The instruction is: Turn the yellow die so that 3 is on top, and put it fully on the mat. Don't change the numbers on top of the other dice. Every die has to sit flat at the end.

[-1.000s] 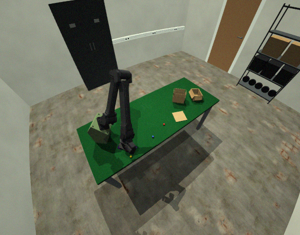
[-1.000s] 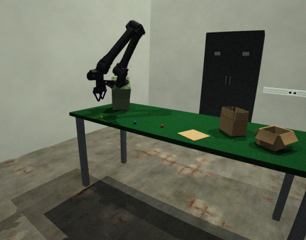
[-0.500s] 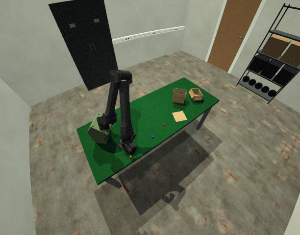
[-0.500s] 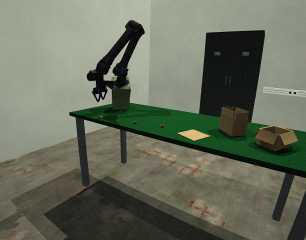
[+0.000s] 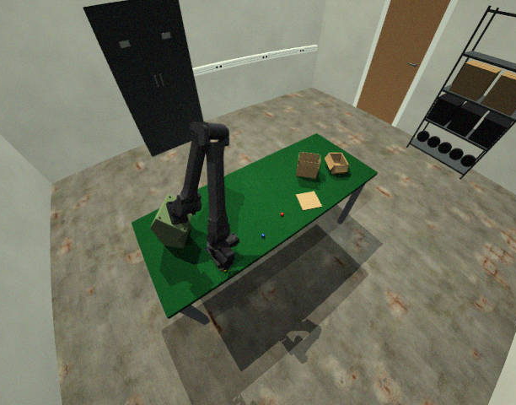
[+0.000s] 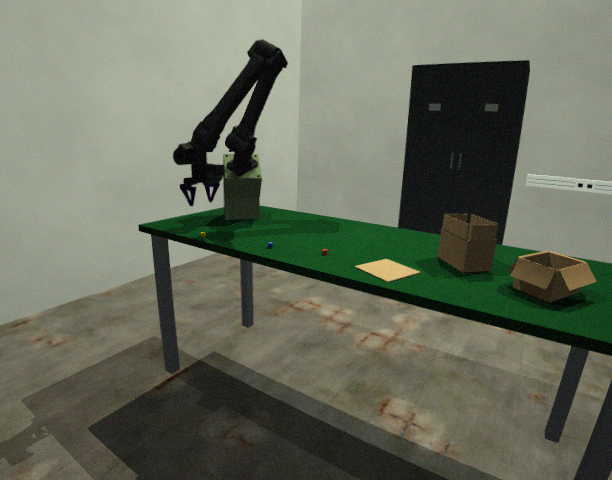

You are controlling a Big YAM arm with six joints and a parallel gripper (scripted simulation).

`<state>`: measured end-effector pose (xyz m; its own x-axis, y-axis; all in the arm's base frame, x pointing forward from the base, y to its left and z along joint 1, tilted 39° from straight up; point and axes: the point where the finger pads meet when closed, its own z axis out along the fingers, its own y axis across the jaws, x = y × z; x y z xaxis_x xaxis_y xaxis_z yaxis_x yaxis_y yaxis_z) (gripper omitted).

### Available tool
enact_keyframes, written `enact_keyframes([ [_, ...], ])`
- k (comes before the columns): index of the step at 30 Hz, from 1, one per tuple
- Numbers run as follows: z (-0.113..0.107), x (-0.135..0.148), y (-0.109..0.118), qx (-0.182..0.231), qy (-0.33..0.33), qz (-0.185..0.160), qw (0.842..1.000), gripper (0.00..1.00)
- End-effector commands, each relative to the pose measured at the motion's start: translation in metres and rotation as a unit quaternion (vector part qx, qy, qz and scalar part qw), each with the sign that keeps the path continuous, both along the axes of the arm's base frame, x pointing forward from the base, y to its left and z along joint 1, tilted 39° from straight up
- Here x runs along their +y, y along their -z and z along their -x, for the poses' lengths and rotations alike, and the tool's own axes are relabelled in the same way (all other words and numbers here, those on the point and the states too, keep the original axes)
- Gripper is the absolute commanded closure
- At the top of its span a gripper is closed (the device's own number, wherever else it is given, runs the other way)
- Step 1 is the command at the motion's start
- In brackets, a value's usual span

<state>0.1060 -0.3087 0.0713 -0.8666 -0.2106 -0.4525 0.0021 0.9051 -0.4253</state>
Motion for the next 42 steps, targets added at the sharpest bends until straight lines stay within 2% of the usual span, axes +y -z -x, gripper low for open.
enact_keyframes([
  [1, -0.004, 0.000, 0.005, -0.034, 0.076, -0.045, 0.995, 0.00],
  [6, -0.006, -0.003, 0.004, -0.067, 0.143, -0.081, 0.984, 0.00],
  [9, -0.006, -0.003, 0.004, -0.069, 0.146, -0.084, 0.983, 0.00],
  [10, -0.007, -0.003, 0.009, -0.081, 0.177, -0.109, 0.975, 0.00],
  [11, -0.007, -0.003, 0.010, -0.088, 0.192, -0.119, 0.970, 0.00],
  [13, -0.007, -0.003, 0.011, -0.096, 0.207, -0.129, 0.965, 0.00],
  [17, -0.009, -0.005, 0.011, -0.125, 0.265, -0.163, 0.942, 0.00],
  [18, -0.009, -0.005, 0.011, -0.127, 0.269, -0.164, 0.941, 0.00],
  [24, -0.011, -0.006, 0.017, -0.161, 0.344, -0.216, 0.899, 0.00],
  [26, -0.011, -0.006, 0.017, -0.161, 0.344, -0.216, 0.899, 0.00],
  [28, -0.012, -0.007, 0.016, -0.182, 0.383, -0.238, 0.874, 0.00],
  [32, -0.013, -0.008, 0.020, -0.197, 0.420, -0.264, 0.846, 0.00],
  [34, -0.014, -0.008, 0.022, -0.209, 0.447, -0.281, 0.823, 0.00],
  [35, -0.014, -0.008, 0.022, -0.210, 0.448, -0.282, 0.822, 0.00],
  [36, -0.015, -0.009, 0.020, -0.222, 0.466, -0.291, 0.805, 0.00],
  [39, -0.016, -0.010, 0.023, -0.235, 0.496, -0.311, 0.776, 0.00],
  [40, -0.016, -0.009, 0.024, -0.236, 0.501, -0.315, 0.771, 0.00],
  [41, -0.017, -0.010, 0.025, -0.242, 0.515, -0.324, 0.756, 0.00],
  [42, -0.017, -0.010, 0.025, -0.242, 0.515, -0.324, 0.756, 0.00],
])
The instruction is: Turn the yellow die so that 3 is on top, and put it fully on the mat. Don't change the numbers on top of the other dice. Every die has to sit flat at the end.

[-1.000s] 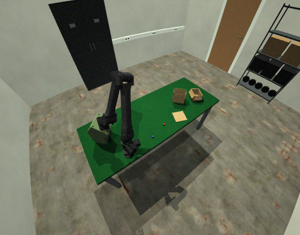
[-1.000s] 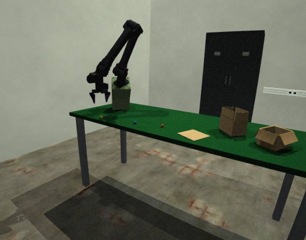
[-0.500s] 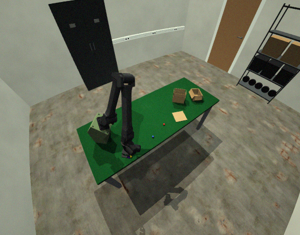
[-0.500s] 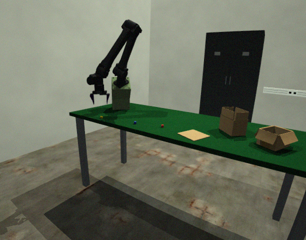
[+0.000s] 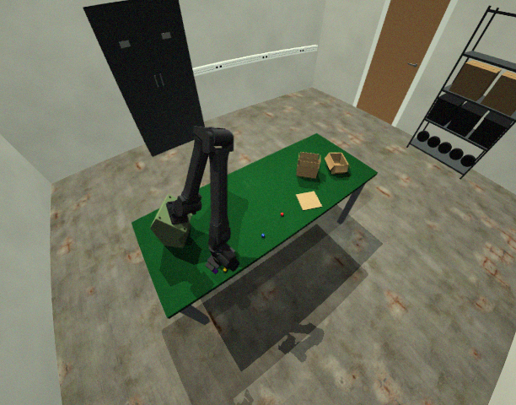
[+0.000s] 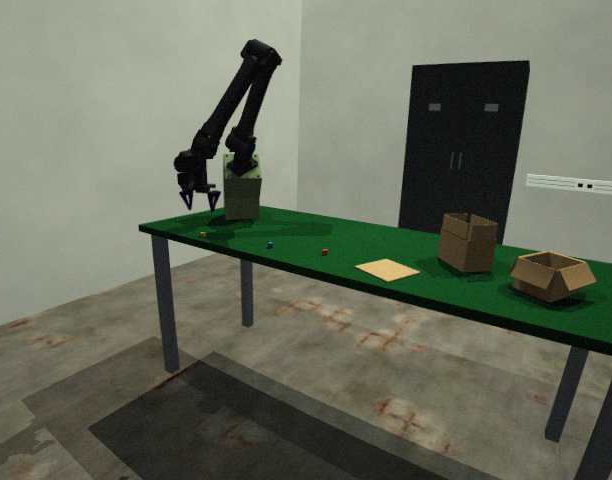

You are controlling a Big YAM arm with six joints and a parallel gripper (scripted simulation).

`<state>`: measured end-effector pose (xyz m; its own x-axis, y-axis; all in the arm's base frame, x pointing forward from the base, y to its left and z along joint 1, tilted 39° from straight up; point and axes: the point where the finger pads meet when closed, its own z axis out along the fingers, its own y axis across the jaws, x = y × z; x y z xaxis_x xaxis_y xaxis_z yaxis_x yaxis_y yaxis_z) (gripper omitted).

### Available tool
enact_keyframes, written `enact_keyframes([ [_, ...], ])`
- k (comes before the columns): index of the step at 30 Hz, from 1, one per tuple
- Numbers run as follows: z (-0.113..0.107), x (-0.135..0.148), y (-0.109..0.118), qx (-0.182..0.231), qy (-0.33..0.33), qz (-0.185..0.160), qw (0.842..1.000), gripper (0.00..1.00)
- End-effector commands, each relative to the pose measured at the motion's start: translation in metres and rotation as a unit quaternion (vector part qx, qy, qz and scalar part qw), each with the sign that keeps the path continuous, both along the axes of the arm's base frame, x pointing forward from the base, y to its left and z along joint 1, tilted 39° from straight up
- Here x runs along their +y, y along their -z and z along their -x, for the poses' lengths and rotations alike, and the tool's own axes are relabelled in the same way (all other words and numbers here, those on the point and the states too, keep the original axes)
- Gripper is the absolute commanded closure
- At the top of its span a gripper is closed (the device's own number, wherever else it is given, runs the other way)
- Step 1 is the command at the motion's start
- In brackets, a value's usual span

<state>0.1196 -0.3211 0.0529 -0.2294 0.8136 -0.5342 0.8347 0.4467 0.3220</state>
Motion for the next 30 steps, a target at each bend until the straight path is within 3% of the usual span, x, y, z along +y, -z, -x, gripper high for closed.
enact_keyframes([
  [1, -0.003, 0.003, 0.006, -0.022, 0.053, -0.032, 0.998, 0.00],
  [9, -0.006, 0.001, 0.011, -0.073, 0.161, -0.101, 0.979, 0.00],
  [15, -0.008, 0.000, 0.014, -0.111, 0.241, -0.152, 0.952, 0.00],
  [18, -0.008, 0.000, 0.015, -0.113, 0.244, -0.154, 0.951, 0.00],
  [20, -0.010, -0.001, 0.015, -0.136, 0.290, -0.181, 0.930, 0.00],
  [25, -0.011, -0.001, 0.019, -0.157, 0.336, -0.213, 0.904, 0.00],
  [30, -0.013, -0.002, 0.021, -0.188, 0.399, -0.253, 0.861, 0.00],
])
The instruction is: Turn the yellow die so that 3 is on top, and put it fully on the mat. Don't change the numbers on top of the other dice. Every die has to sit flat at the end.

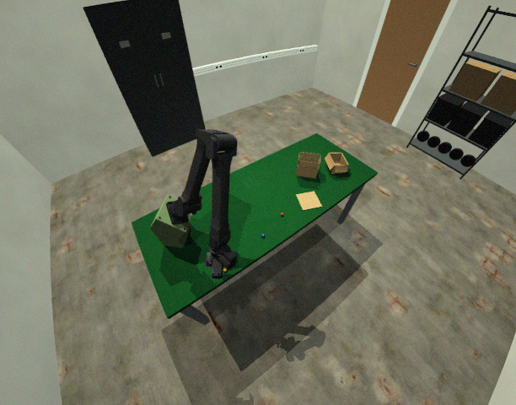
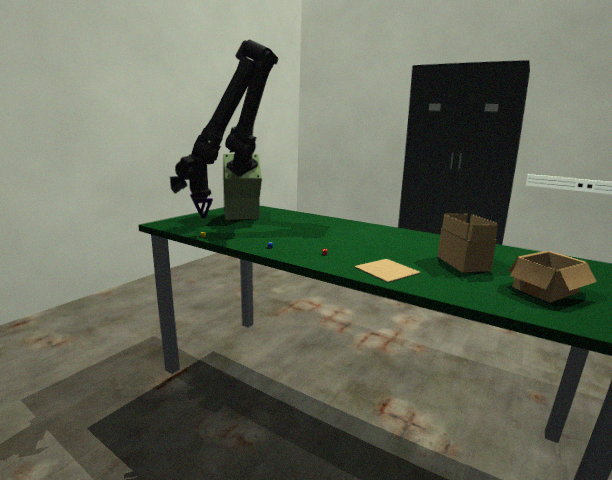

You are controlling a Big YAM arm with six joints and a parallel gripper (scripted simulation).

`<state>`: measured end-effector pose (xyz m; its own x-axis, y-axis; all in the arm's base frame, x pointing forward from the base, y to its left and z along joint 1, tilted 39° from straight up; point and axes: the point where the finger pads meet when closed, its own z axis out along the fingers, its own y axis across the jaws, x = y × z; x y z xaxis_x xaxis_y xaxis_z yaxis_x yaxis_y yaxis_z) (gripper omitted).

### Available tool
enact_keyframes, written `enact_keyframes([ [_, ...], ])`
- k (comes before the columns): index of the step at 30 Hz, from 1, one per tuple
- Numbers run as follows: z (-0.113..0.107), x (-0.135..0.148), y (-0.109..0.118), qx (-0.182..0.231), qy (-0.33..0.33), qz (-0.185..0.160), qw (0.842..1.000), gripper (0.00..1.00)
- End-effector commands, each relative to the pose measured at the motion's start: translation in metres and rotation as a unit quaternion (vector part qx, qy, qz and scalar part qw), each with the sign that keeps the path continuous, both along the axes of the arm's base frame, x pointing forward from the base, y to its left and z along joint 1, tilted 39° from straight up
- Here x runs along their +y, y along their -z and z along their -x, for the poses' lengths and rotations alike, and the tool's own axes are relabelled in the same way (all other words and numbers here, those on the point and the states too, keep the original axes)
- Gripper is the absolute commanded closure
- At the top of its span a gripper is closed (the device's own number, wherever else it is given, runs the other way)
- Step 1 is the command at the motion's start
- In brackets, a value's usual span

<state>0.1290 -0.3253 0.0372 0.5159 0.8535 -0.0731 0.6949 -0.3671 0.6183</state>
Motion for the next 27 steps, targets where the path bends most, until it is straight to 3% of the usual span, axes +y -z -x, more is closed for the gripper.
enact_keyframes([
  [1, -0.003, 0.002, 0.006, -0.029, 0.068, -0.041, 0.996, 0.00],
  [3, -0.004, 0.001, 0.006, -0.043, 0.097, -0.057, 0.993, 0.00],
  [6, -0.005, -0.001, -0.001, -0.052, 0.108, -0.053, 0.991, 0.00],
  [11, -0.006, 0.001, 0.010, -0.067, 0.148, -0.092, 0.982, 0.00],
  [18, -0.005, -0.001, 0.005, -0.075, 0.161, -0.092, 0.980, 0.00],
  [19, -0.005, -0.001, 0.005, -0.075, 0.161, -0.092, 0.980, 0.70],
  [27, -0.005, -0.001, 0.005, -0.075, 0.161, -0.092, 0.980, 0.70],
])
